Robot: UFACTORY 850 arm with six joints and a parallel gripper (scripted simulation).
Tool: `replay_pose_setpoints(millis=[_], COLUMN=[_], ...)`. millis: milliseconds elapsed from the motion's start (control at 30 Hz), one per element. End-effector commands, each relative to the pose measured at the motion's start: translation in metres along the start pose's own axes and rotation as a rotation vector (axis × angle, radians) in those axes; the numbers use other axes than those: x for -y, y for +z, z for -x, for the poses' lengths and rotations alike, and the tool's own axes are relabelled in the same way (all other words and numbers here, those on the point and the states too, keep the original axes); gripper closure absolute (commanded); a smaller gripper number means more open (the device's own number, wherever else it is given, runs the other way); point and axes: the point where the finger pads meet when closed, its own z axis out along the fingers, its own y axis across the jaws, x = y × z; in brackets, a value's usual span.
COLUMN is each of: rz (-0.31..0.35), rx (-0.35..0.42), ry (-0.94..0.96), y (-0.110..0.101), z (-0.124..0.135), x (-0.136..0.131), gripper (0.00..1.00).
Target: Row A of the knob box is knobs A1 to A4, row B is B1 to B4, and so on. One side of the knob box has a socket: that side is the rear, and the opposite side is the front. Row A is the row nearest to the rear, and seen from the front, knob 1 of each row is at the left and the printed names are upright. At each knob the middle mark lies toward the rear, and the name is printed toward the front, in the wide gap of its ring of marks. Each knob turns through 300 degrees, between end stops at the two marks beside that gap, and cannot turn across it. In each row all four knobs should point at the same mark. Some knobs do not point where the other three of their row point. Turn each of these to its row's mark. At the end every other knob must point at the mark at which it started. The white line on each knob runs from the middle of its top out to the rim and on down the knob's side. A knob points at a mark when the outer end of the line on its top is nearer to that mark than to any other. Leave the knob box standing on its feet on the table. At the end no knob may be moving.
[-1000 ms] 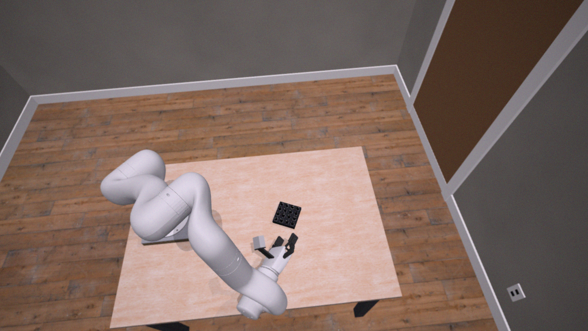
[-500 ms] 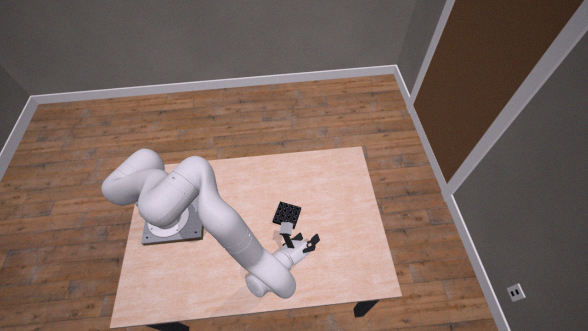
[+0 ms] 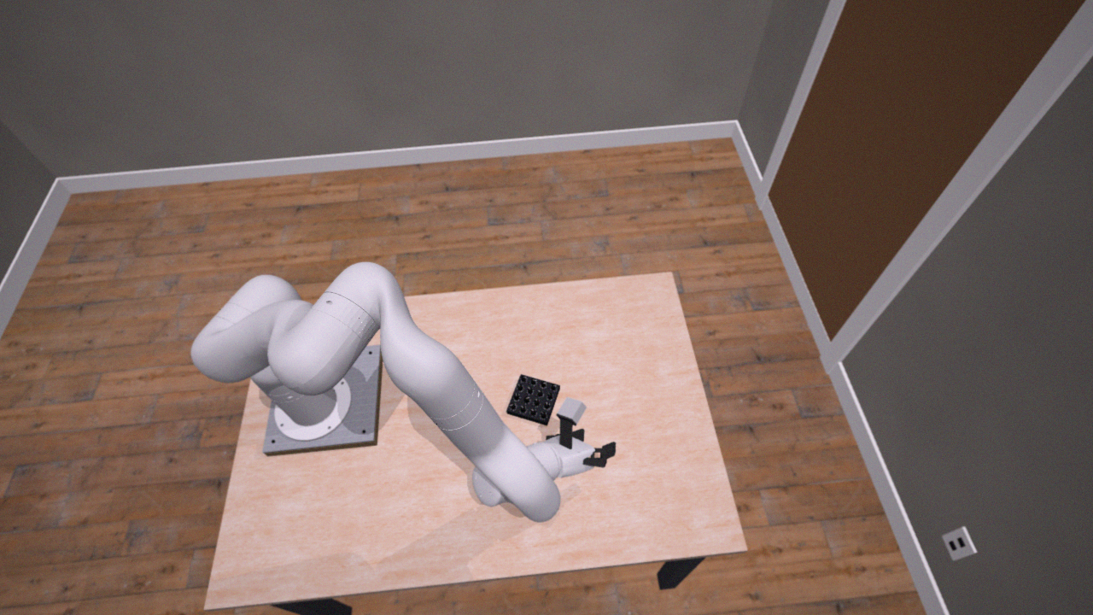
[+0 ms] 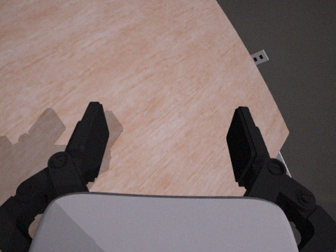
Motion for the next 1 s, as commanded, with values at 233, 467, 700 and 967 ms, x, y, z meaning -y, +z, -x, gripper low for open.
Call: replay_pose_setpoints(millis=[233,467,700,967], rz=[0.064,0.093,0.123,0.150], rx=[0.244,0.358,0.480,0.610], ry=[0.251,0.393,0.555,0.736], y=[0.023,0.027,0.028,0.026], z=[0.006,0.008,0.006,0.000], x=[0.000,0.010,0.027,0.054], gripper=[0.00,0.00,0.00,0.00])
